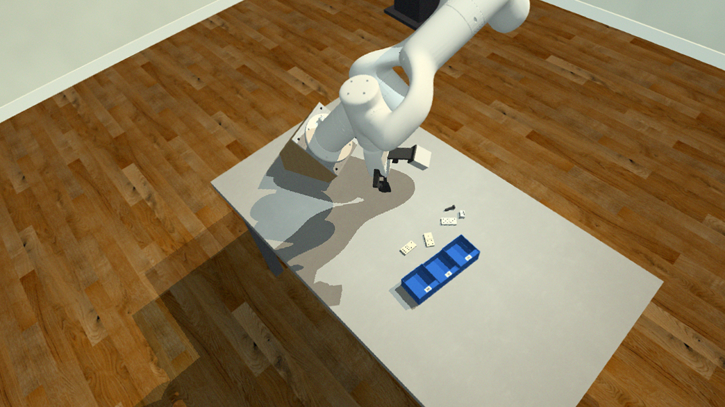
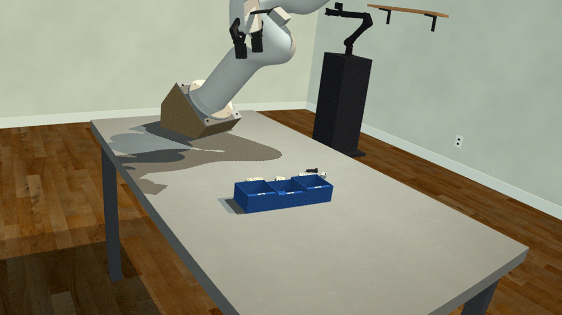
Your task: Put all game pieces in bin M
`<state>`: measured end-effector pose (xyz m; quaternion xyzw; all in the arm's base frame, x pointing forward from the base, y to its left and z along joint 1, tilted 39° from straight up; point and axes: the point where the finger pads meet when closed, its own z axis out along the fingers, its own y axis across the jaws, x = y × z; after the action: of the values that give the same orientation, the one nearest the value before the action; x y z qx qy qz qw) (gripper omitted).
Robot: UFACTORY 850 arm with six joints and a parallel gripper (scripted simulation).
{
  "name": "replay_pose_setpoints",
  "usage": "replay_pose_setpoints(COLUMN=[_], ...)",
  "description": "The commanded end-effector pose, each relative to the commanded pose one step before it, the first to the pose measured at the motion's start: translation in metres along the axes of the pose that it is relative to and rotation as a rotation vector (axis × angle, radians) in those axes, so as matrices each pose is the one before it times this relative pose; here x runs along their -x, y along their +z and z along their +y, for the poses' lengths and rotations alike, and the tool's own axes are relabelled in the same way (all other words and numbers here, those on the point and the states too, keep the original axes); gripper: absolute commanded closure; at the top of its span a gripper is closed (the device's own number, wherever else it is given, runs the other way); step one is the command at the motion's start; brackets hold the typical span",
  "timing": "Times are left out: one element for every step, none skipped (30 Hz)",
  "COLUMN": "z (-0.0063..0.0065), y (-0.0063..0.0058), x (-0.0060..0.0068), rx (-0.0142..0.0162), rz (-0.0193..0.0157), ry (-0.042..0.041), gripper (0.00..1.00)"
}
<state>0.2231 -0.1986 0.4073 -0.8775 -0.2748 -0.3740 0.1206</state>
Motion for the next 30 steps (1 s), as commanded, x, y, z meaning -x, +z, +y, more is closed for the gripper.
replay_pose_setpoints(z=[0.00036,0.0,0.0,0.0,0.0,0.0,0.0,0.0,0.0,0.0,0.0,0.0,0.0,0.0,0.0,0.0,0.0,0.00113,0.00112,0.00112,0.00112,0.0012,0.00114,0.00114,0.00114,0.00114,0.00114,0.00113,0.00113,0.00113], y=[-0.00049,0.0,0.0,0.0,0.0,0.0,0.0,0.0,0.0,0.0,0.0,0.0,0.0,0.0,0.0,0.0,0.0,0.00816,0.00816,0.00816,0.00816,0.00822,0.00818,0.00818,0.00818,0.00818,0.00818,0.00818,0.00818,0.00818], x=[-0.00022,0.0,0.0,0.0,0.0,0.0,0.0,0.0,0.0,0.0,0.0,0.0,0.0,0.0,0.0,0.0,0.0,0.00118,0.00117,0.00117,0.00117,0.00119,0.00118,0.00118,0.00118,0.00118,0.00118,0.00118,0.00118,0.00118], rx=[0.00099,0.0,0.0,0.0,0.0,0.0,0.0,0.0,0.0,0.0,0.0,0.0,0.0,0.0,0.0,0.0,0.0,0.0,0.00001,0.00001,0.00001,0.0,0.0,0.0,0.0,0.0,0.0,0.0,0.0,0.0], rz=[-0.00025,0.0,0.0,0.0,0.0,0.0,0.0,0.0,0.0,0.0,0.0,0.0,0.0,0.0,0.0,0.0,0.0,0.00002,0.00002,0.00001,0.00001,0.00004,0.00002,0.00002,0.00002,0.00002,0.00002,0.00002,0.00002,0.00002], ry=[-0.00074,0.0,0.0,0.0,0.0,0.0,0.0,0.0,0.0,0.0,0.0,0.0,0.0,0.0,0.0,0.0,0.0,0.0,0.0,0.0,0.00001,-0.00002,0.0,0.0,0.0,0.0,0.0,0.0,0.00001,0.00001], gripper=[0.0,0.0,0.0,0.0,0.0,0.0,0.0,0.0,0.0,0.0,0.0,0.0,0.0,0.0,0.0,0.0,0.0,0.93,0.93,0.93,0.93,0.93,0.93,0.93,0.93,0.93,0.93,0.93,0.93,0.93])
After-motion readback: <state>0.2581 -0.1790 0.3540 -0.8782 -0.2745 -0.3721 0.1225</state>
